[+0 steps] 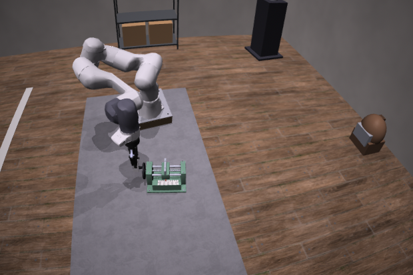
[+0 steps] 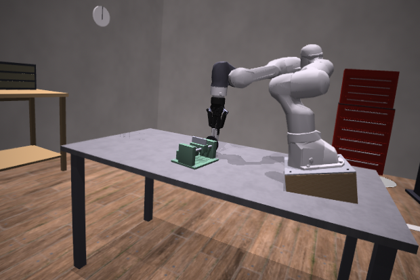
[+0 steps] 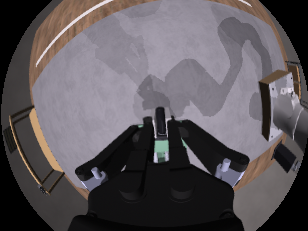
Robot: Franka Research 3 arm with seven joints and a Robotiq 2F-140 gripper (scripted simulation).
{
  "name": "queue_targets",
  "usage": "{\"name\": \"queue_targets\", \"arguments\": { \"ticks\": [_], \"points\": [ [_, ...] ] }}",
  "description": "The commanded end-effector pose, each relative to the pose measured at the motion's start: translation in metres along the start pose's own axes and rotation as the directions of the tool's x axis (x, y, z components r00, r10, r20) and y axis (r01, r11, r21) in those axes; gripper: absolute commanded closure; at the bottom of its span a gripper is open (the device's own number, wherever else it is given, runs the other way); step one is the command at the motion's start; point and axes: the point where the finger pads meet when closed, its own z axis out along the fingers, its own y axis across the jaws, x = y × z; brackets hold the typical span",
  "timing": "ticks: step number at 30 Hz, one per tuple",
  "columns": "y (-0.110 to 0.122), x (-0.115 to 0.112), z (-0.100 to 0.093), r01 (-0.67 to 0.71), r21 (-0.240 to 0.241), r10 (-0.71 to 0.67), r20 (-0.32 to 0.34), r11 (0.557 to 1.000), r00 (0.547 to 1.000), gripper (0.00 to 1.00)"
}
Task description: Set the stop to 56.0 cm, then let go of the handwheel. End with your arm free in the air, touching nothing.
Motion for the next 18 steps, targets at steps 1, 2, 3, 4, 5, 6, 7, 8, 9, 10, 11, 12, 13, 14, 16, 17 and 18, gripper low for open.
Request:
{"name": "queue_targets", "arguments": {
  "ticks": [1, 2, 3, 4, 5, 6, 7, 8, 9, 10, 11, 12, 13, 14, 16, 17, 18],
  "points": [
    [-0.004, -0.001, 0.001, 0.003, 0.003, -0.003, 0.0, 1.0, 1.0, 0.96],
    [-0.005, -0.001, 0.002, 0.003, 0.003, -0.003, 0.0, 1.0, 1.0, 0.96],
    [-0.006, -0.001, 0.002, 0.003, 0.003, -0.003, 0.0, 1.0, 1.0, 0.96],
    [-0.007, -0.001, 0.002, 0.003, 0.003, -0.003, 0.0, 1.0, 1.0, 0.96],
    [-0.007, -0.001, 0.002, 0.003, 0.003, -0.003, 0.0, 1.0, 1.0, 0.96],
    [-0.007, -0.001, 0.002, 0.003, 0.003, -0.003, 0.0, 1.0, 1.0, 0.96],
    [-0.007, -0.001, 0.002, 0.003, 0.003, -0.003, 0.0, 1.0, 1.0, 0.96],
    [-0.008, -0.001, 0.003, 0.003, 0.003, -0.003, 0.0, 1.0, 1.0, 0.96],
    [-0.009, -0.001, 0.003, 0.003, 0.003, -0.003, 0.0, 1.0, 1.0, 0.96],
    [-0.01, -0.001, 0.004, 0.003, 0.003, -0.003, 0.0, 1.0, 1.0, 0.96],
    [-0.011, -0.001, 0.004, 0.003, 0.003, -0.003, 0.0, 1.0, 1.0, 0.96],
    [-0.012, -0.001, 0.005, 0.003, 0.003, -0.003, 0.0, 1.0, 1.0, 0.96],
    [-0.013, -0.001, 0.005, 0.003, 0.003, -0.003, 0.0, 1.0, 1.0, 0.96],
    [-0.014, -0.001, 0.006, 0.003, 0.003, -0.003, 0.0, 1.0, 1.0, 0.96],
    [-0.016, -0.001, 0.007, 0.003, 0.003, -0.003, 0.0, 1.0, 1.0, 0.96],
    [-0.017, -0.001, 0.008, 0.003, 0.003, -0.003, 0.0, 1.0, 1.0, 0.96],
    [-0.018, -0.001, 0.009, 0.003, 0.003, -0.003, 0.0, 1.0, 1.0, 0.96]
  ]
}}
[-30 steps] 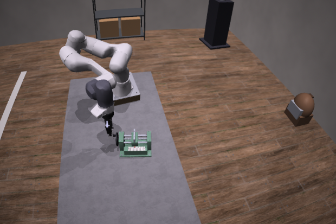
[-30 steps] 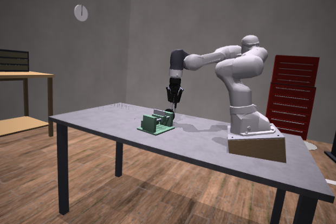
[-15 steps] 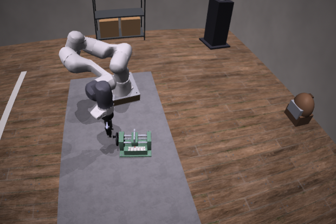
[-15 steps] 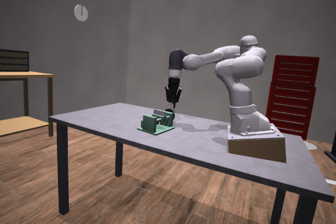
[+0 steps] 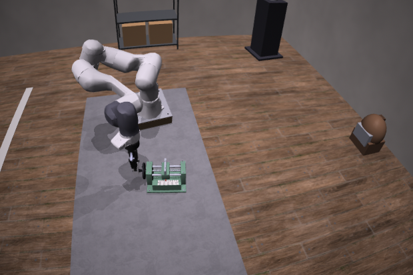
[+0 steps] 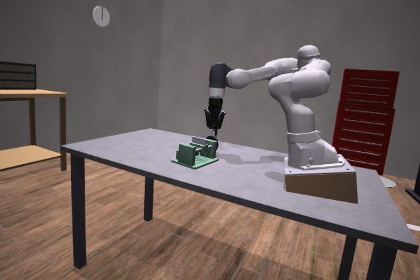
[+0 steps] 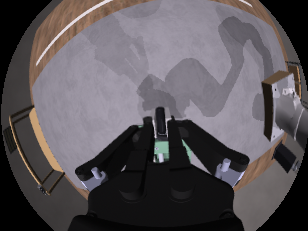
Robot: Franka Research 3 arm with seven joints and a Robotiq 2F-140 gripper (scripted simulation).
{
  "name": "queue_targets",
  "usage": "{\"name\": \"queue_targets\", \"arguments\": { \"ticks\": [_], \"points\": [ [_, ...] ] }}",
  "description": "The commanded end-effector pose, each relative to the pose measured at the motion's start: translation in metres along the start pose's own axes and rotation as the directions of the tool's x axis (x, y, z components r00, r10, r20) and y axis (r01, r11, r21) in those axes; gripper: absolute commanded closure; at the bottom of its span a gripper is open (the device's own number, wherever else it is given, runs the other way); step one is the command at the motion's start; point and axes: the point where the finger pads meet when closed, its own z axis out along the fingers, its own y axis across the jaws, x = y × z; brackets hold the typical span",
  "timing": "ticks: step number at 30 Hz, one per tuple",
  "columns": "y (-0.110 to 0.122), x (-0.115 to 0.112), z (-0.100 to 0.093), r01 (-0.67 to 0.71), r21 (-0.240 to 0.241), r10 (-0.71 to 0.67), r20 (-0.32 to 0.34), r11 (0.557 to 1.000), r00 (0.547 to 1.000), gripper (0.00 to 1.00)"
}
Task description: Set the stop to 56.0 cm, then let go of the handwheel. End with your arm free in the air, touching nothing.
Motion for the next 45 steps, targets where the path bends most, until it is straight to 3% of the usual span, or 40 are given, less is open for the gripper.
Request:
{"name": "queue_targets", "arguments": {
  "ticks": [1, 23, 35, 45],
  "points": [
    [-0.004, -0.001, 0.004, 0.002, 0.002, -0.002, 0.0, 1.0, 1.0, 0.96],
    [-0.011, -0.001, 0.031, 0.002, 0.002, -0.002, 0.0, 1.0, 1.0, 0.96],
    [0.003, -0.001, 0.05, 0.002, 0.002, -0.002, 0.0, 1.0, 1.0, 0.96],
    [0.017, -0.001, 0.054, 0.002, 0.002, -0.002, 0.0, 1.0, 1.0, 0.96]
  ]
}}
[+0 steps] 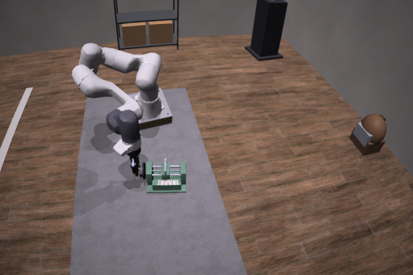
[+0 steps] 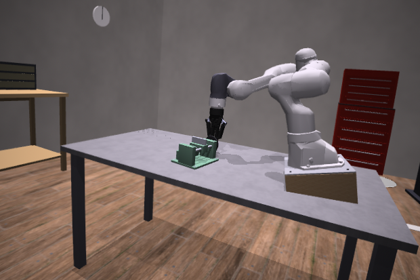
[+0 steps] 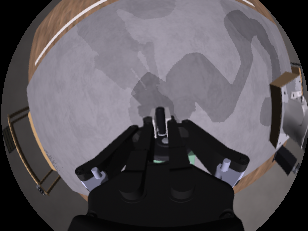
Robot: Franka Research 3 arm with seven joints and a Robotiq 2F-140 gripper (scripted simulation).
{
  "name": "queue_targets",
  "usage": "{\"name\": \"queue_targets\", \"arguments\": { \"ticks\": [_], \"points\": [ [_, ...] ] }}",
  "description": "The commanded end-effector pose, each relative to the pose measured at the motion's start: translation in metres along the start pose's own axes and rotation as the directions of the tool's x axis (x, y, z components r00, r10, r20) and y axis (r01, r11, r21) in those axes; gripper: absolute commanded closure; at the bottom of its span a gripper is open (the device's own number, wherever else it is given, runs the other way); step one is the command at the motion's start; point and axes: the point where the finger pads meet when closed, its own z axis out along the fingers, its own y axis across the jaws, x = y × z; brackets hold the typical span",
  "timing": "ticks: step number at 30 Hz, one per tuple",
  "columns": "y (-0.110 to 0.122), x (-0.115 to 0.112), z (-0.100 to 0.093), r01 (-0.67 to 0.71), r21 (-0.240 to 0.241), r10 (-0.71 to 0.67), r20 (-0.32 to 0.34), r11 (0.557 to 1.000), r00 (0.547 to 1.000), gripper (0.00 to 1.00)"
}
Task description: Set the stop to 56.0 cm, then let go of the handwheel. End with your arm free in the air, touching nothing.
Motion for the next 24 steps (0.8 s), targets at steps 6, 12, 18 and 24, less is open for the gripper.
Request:
{"name": "queue_targets", "arguments": {
  "ticks": [6, 12, 18, 24],
  "points": [
    [0.017, -0.001, 0.0, -0.005, -0.004, 0.005, 0.0, 1.0, 1.0, 0.96],
    [0.023, -0.001, -0.003, -0.005, -0.004, 0.005, 0.0, 1.0, 1.0, 0.96],
    [0.032, -0.001, -0.011, -0.005, -0.004, 0.005, 0.0, 1.0, 1.0, 0.96],
    [0.037, -0.001, -0.023, -0.005, -0.004, 0.005, 0.0, 1.0, 1.0, 0.96]
  ]
}}
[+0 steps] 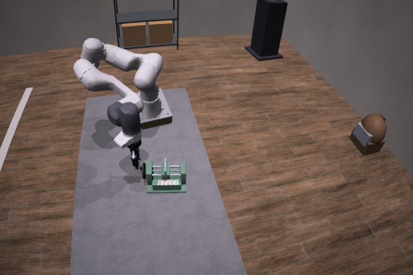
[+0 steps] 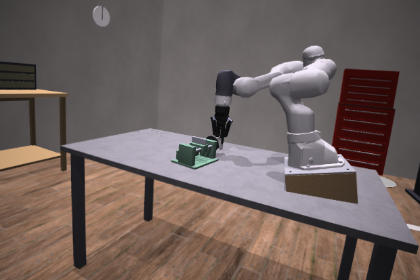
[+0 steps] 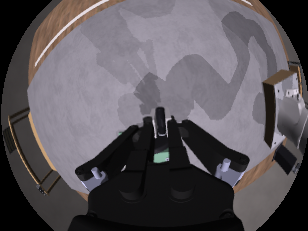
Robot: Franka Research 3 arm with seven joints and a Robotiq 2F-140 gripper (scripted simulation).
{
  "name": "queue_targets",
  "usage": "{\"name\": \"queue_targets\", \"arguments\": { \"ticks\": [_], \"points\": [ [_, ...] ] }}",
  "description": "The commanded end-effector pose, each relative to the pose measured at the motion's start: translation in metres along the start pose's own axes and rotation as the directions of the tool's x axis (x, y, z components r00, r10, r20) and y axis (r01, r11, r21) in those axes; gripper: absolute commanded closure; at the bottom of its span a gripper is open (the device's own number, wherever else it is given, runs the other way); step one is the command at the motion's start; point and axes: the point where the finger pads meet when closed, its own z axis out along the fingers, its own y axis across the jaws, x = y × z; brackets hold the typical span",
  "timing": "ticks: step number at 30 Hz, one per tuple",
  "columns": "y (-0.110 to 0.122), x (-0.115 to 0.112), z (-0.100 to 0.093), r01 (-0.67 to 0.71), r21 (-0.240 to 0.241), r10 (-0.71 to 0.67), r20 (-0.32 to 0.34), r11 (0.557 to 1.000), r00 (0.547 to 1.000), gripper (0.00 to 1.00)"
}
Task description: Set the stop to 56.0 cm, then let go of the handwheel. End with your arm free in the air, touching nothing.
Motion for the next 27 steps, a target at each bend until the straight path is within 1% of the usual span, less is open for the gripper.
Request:
{"name": "queue_targets", "arguments": {
  "ticks": [1, 4, 10, 18, 21, 27],
  "points": [
    [0.003, -0.001, -0.009, 0.001, -0.002, -0.001, 0.002, 1.0, 1.0, 0.96],
    [0.003, -0.001, -0.01, 0.001, -0.002, -0.001, 0.002, 1.0, 1.0, 0.96],
    [0.001, -0.001, -0.022, 0.001, -0.002, -0.001, 0.002, 1.0, 1.0, 0.96],
    [-0.011, -0.001, -0.037, 0.001, -0.002, -0.001, 0.002, 1.0, 1.0, 0.96],
    [-0.013, -0.001, -0.039, 0.001, -0.002, -0.001, 0.002, 1.0, 1.0, 0.96],
    [-0.024, -0.001, -0.042, 0.001, -0.002, -0.001, 0.002, 1.0, 1.0, 0.96]
  ]
}}
